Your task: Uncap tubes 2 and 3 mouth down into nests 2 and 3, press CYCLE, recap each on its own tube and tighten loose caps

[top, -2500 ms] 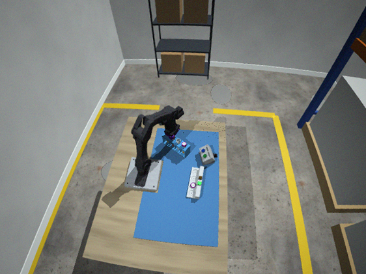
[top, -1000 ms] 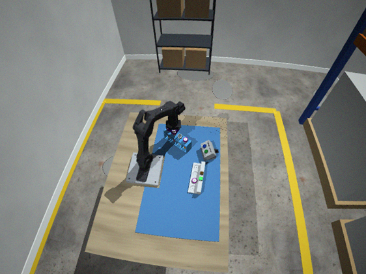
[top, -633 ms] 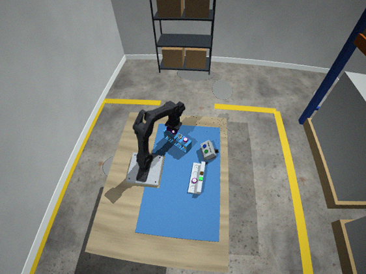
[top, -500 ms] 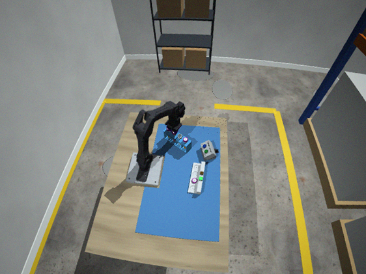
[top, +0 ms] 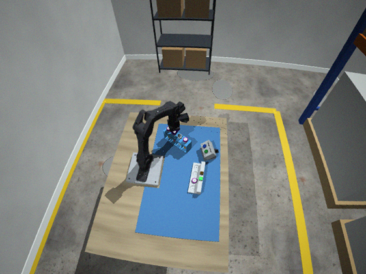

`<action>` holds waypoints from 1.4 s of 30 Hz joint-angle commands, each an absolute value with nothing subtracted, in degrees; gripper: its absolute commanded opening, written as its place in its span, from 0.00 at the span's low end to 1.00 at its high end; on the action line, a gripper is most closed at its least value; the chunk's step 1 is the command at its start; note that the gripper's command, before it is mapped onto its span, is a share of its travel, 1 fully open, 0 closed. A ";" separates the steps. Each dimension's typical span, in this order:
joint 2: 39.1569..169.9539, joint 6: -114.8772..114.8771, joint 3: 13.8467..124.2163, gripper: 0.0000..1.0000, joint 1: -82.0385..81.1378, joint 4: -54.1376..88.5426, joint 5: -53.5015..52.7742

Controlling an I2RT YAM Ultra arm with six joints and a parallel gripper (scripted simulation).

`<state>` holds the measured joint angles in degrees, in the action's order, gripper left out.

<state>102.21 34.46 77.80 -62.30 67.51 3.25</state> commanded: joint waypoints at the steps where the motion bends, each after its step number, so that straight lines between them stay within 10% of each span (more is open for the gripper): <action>1: 101.65 49.16 78.00 0.00 -62.44 67.34 3.06; 29: 101.67 100.19 77.90 0.00 -62.43 67.23 3.06; 30: 101.67 100.19 77.90 0.49 -62.43 67.23 3.06; 42: 101.68 100.18 77.91 0.49 -62.43 67.23 3.06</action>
<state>102.19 99.96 77.67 -62.37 67.29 3.05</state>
